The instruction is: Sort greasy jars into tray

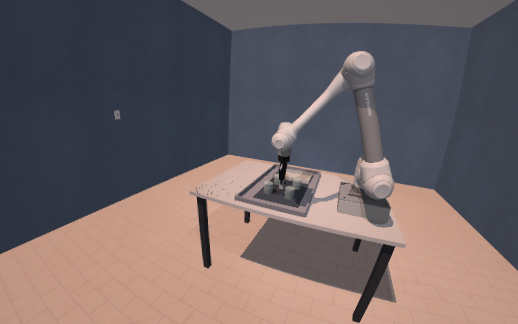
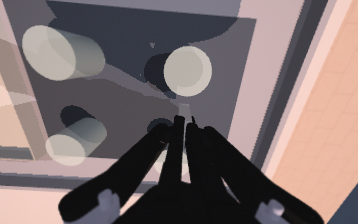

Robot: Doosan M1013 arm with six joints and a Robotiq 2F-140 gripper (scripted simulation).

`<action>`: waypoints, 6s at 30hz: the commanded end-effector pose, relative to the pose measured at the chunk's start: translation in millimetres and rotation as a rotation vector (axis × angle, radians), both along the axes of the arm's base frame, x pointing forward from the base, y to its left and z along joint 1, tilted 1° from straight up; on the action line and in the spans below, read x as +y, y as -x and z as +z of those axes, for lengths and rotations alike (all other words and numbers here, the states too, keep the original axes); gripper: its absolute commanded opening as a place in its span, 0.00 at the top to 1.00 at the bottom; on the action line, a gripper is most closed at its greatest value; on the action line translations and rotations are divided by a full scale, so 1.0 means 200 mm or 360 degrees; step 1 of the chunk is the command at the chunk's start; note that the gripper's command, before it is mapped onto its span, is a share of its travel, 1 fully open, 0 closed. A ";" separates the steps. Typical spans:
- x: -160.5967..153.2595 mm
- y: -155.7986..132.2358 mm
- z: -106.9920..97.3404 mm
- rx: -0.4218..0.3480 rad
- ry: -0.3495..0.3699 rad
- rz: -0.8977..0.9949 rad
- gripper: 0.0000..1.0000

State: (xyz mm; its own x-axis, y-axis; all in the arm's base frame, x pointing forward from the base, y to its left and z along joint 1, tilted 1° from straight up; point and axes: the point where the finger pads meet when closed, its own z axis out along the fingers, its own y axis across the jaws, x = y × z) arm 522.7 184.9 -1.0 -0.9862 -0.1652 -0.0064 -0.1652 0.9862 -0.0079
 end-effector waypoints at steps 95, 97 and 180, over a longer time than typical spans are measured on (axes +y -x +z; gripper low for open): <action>-0.77 -0.48 0.39 0.0000 0.0000 0.0000 0.00; -0.84 -0.53 0.39 0.0000 0.0000 0.0000 0.00; -0.91 -0.58 -0.20 0.0000 0.0000 0.0000 0.41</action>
